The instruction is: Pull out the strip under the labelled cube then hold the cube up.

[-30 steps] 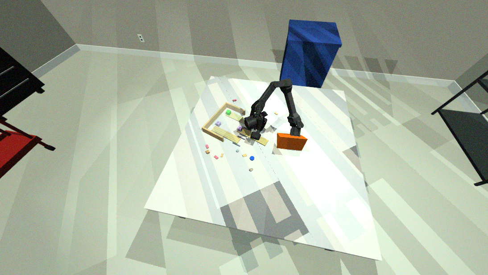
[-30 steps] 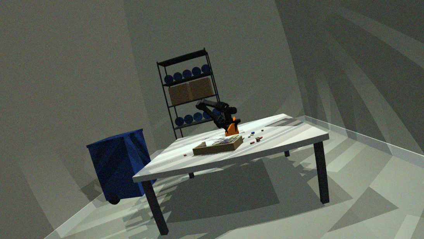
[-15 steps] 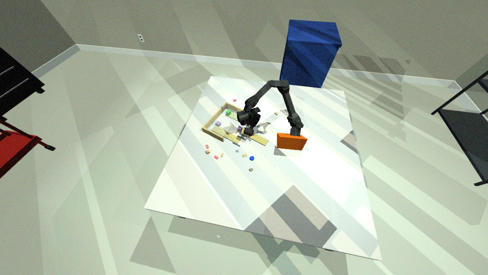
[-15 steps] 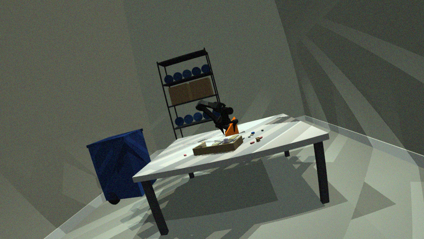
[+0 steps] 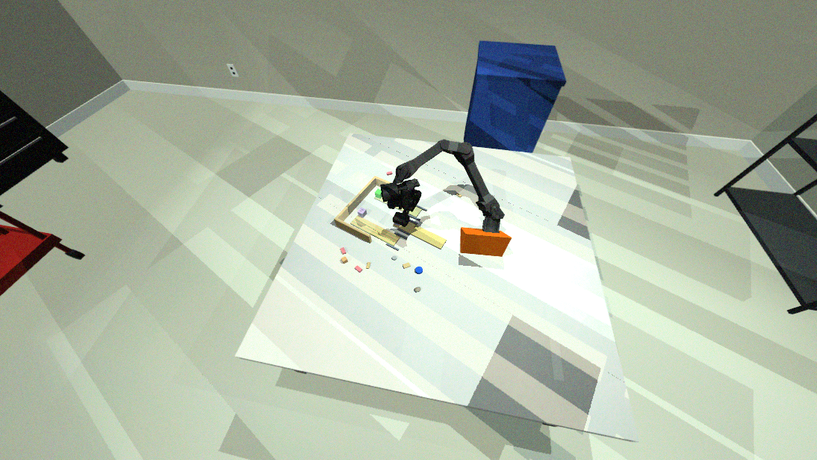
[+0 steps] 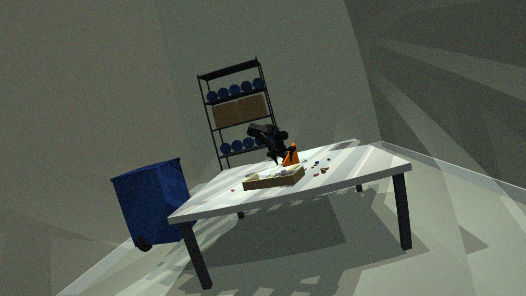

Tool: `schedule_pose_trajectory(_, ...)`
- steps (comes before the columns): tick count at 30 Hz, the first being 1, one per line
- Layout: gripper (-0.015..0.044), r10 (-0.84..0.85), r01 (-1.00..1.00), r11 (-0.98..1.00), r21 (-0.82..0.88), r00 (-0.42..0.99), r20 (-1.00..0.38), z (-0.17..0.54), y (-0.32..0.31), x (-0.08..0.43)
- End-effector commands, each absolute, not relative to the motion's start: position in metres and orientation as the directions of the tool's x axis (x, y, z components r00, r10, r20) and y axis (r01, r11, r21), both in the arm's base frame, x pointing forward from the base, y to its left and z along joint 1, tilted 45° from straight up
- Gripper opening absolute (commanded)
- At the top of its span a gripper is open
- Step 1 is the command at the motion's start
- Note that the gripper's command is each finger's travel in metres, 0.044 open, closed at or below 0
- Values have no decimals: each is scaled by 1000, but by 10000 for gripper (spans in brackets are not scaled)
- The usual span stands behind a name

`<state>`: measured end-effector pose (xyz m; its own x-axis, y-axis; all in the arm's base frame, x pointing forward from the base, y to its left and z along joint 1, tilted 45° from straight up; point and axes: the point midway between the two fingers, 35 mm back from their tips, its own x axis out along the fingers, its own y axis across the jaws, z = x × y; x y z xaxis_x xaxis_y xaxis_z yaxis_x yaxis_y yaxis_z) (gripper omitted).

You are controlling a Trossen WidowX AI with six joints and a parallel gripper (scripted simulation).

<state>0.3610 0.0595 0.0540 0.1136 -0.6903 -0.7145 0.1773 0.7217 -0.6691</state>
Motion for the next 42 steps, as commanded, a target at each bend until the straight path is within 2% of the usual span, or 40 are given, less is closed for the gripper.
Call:
schedule_pose_trajectory(1, 440, -694, 174, 718, -674, 114, -711, 59, 58, 376)
schedule_pose_trajectory(11, 440, -694, 175, 718, -674, 115, -710, 70, 54, 408)
schedule_pose_trajectory(18, 256, -694, 175, 718, -673, 115, -710, 64, 48, 410)
schedule_pose_trajectory(19, 250, -694, 175, 718, -673, 115, -710, 63, 47, 410)
schedule_pose_trajectory(42, 250, -696, 176, 717, -675, 116, -709, 36, 21, 415)
